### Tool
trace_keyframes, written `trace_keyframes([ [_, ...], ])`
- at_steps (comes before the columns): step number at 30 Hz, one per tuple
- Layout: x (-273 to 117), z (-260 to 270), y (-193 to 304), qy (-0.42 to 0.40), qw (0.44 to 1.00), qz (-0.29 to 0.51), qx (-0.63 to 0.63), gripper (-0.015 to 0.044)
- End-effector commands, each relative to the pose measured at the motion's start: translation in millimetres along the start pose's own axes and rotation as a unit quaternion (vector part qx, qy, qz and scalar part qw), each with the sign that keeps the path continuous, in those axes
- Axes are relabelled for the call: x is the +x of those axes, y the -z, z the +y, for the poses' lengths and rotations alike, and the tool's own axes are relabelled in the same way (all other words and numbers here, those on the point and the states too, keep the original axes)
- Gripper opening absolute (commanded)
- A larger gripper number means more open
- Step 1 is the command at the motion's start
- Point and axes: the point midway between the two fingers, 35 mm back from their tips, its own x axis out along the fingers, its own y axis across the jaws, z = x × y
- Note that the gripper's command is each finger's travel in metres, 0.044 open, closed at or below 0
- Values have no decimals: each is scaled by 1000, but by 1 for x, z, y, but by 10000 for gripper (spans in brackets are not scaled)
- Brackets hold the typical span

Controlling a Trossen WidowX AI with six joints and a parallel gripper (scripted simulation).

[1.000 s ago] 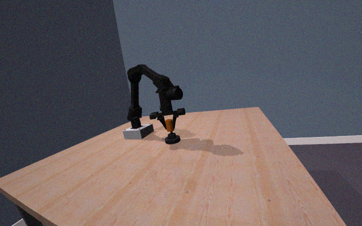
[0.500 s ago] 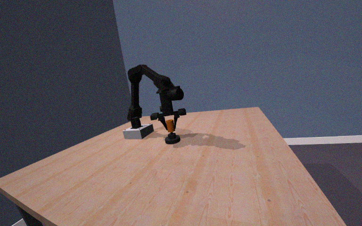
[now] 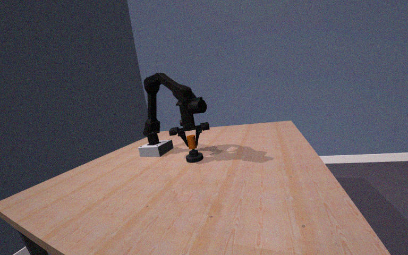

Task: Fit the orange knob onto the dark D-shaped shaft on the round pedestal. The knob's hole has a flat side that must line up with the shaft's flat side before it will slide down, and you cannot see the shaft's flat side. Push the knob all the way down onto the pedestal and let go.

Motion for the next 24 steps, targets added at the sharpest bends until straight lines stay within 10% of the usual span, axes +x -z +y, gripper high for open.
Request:
trace_keyframes([
  [1, -4, 2, -1, 0, 1000, 2, -7, 0],
  [24, -2, -1, 2, 0, 994, 2, -107, 0],
])
